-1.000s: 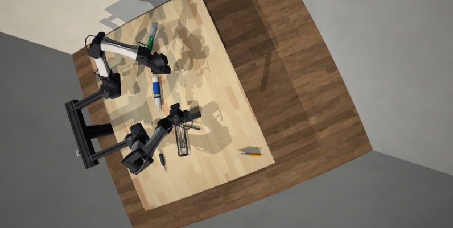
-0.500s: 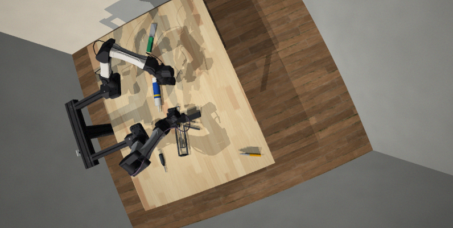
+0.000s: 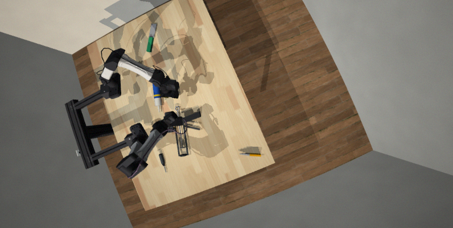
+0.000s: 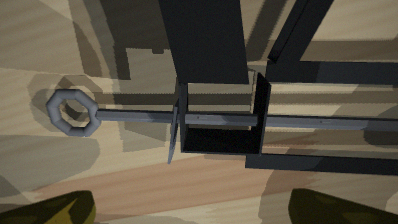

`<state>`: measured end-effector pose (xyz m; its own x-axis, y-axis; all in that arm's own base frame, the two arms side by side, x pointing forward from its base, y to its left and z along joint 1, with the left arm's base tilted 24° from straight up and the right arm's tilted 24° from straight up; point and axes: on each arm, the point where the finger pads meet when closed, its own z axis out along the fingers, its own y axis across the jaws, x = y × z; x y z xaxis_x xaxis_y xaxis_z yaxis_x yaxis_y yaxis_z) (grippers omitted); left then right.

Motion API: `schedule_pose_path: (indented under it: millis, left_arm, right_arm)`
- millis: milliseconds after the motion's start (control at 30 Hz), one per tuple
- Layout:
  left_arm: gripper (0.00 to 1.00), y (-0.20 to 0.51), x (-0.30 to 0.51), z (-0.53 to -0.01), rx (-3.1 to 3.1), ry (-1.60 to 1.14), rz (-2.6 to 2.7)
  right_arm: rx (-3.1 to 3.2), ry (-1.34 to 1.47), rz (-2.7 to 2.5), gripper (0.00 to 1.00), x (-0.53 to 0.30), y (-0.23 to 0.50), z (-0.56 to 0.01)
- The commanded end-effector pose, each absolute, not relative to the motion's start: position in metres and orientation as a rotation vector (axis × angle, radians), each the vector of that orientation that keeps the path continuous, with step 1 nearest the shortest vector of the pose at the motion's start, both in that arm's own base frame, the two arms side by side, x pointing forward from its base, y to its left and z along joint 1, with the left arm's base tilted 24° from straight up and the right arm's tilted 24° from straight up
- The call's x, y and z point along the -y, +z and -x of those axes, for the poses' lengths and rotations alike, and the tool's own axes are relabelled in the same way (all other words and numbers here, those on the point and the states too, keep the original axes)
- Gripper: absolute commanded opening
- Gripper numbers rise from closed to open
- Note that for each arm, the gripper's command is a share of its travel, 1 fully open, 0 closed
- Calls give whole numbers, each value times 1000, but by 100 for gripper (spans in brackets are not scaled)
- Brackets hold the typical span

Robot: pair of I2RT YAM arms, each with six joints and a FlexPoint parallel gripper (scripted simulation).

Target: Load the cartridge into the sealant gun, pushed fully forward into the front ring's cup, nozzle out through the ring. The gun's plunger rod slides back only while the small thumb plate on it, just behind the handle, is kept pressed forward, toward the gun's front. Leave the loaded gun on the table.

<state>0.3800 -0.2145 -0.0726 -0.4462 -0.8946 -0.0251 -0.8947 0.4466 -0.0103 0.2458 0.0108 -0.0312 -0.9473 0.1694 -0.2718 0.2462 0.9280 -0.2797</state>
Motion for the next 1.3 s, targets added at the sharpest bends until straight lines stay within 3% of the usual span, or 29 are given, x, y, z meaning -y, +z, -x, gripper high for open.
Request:
schedule_pose_path:
  millis: [0, 367, 1267]
  left_arm:
    - [62, -90, 257, -369, -2721, -36, 1643]
    - [62, -78, 251, -390, -2672, -87, 1629]
    - [62, -68, 248, -382, -2680, -83, 1619]
  right_arm:
    - [-2844, -544, -327, 91, -2, -24, -229]
    - [-2881, -534, -331, 91, 0, -35, -225]
    - [-2836, -519, -315, 91, 1, -41, -239]
